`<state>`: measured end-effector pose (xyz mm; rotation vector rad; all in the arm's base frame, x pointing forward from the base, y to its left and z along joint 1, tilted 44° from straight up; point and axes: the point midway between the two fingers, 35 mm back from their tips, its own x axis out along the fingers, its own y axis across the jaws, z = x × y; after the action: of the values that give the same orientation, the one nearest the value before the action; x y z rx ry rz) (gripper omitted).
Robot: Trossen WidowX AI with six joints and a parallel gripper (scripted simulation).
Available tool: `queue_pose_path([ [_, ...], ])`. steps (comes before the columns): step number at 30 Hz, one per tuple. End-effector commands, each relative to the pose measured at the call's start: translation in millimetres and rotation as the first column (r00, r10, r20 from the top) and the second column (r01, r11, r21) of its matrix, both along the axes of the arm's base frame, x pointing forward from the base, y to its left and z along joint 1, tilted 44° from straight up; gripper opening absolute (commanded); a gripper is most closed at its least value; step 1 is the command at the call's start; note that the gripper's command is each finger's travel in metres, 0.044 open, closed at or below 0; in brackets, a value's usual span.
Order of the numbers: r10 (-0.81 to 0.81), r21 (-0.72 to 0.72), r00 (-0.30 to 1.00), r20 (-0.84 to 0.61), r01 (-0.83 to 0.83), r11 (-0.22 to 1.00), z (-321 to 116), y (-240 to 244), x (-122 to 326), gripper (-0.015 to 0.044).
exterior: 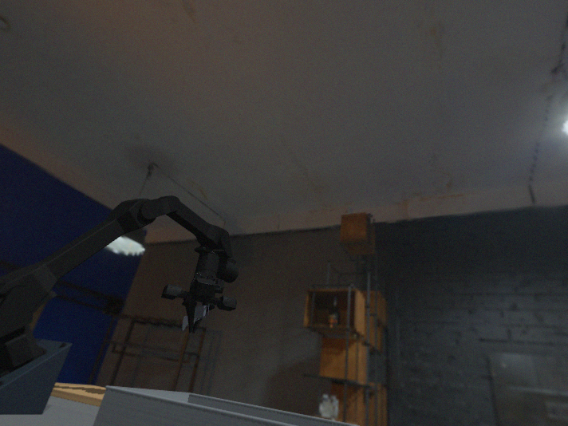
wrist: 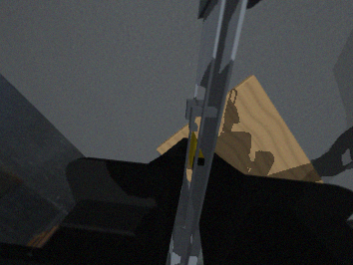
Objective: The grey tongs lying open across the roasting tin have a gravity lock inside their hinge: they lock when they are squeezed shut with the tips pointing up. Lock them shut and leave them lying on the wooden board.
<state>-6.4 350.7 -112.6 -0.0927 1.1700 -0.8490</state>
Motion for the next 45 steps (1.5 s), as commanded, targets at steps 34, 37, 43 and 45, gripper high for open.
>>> queue_pose_path([
  [34, 0.342, -0.018, 0.864, -0.368, -0.375, 0.927, -8.0, -56.6, -208.9, -0.0150],
  [37, 0.303, -0.007, 0.864, -0.403, -0.334, 0.943, -12.2, -56.3, -208.5, -0.0150],
  [43, 0.213, 0.017, 0.847, -0.487, -0.235, 0.972, -20.9, -55.7, -206.9, -0.0150],
  [45, 0.183, 0.023, 0.837, -0.515, -0.200, 0.980, -23.2, -55.3, -206.4, -0.0150],
])
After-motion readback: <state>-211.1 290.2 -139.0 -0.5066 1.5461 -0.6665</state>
